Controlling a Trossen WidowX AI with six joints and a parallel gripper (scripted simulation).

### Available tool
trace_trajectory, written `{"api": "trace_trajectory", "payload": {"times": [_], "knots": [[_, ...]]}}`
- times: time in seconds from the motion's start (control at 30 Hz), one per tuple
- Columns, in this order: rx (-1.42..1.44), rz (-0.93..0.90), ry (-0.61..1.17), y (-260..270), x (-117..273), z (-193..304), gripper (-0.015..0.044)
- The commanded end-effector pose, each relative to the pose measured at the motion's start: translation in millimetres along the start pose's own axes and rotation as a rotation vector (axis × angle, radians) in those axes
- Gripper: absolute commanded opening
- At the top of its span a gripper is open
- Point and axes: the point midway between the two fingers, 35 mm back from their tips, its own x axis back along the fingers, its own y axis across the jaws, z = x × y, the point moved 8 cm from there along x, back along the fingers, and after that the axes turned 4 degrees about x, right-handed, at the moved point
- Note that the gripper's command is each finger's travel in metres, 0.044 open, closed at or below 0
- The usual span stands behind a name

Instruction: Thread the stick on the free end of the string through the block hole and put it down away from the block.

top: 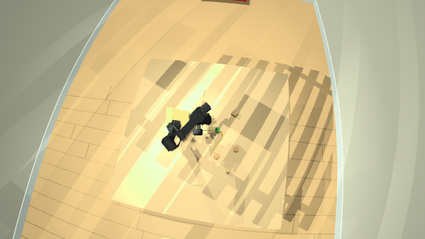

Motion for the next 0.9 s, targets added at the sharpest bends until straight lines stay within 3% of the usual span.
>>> {"api": "trace_trajectory", "payload": {"times": [0.0,0.87], "knots": [[-0.008,-0.006,-0.003,-0.9,12.5,-1.4,0.0440],[-0.006,-0.004,-0.009,-0.4,8.3,-1.8,0.0440]]}}
